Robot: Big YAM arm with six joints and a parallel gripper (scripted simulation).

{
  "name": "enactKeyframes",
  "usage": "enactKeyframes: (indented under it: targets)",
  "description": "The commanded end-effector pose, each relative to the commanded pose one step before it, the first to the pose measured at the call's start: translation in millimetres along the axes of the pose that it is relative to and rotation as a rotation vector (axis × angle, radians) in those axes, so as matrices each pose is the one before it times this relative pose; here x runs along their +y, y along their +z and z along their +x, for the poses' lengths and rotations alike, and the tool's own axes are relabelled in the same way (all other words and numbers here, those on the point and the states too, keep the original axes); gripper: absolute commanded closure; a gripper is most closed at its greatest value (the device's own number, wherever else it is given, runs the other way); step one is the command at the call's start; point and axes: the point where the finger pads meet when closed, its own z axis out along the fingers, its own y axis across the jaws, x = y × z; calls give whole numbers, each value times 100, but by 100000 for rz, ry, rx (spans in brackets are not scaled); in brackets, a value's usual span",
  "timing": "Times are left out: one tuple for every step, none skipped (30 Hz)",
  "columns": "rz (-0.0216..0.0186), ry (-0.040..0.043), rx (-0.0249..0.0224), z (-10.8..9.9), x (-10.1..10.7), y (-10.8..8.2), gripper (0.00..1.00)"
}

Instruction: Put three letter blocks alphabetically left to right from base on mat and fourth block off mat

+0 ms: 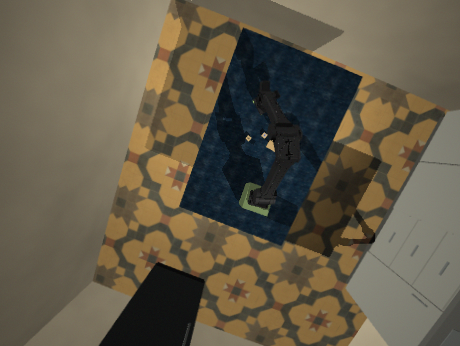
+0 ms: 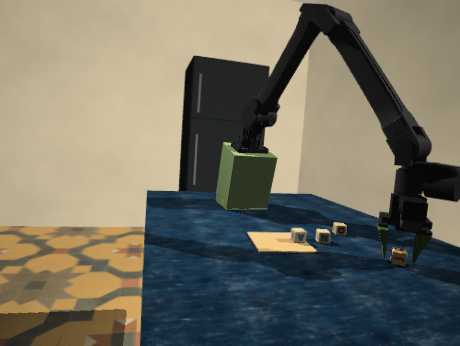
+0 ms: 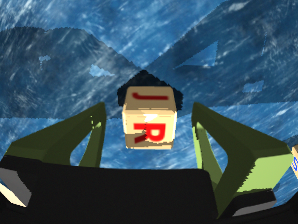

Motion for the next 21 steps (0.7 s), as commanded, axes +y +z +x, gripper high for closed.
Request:
enactKeyframes:
  targets:
    - [-1609,574,-1240,-1496,694,410,37]
    - [59,-5,37,11,-18,2,37]
    - [2,0,-1,0,-1,0,37]
    - [2,0,-4,-1,0,0,37]
    - [1,0,0,0,0,0,37]
    - [0,0,0,0,0,0,37]
    - [0,0,0,0,0,0,37]
    - [0,0,0,0,0,0,37]
    - [0,0,0,0,0,0,37]
    - [1,0,0,0,0,0,37]
    - [0,0,0,0,0,0,37]
    - [0,0,0,0,0,0,37]
    - [0,0,0,0,0,0,37]
    - [0,0,0,0,0,0,56]
    - [0,53,0,0,0,0,56]
    - [0,0,0,0,0,0,56]
    - [0,0,0,0,0,0,56]
    - [0,0,0,0,0,0,56]
    - [0,0,0,0,0,0,56]
    - [0,0,0,0,0,0,56]
    - [0,0,0,0,0,0,56]
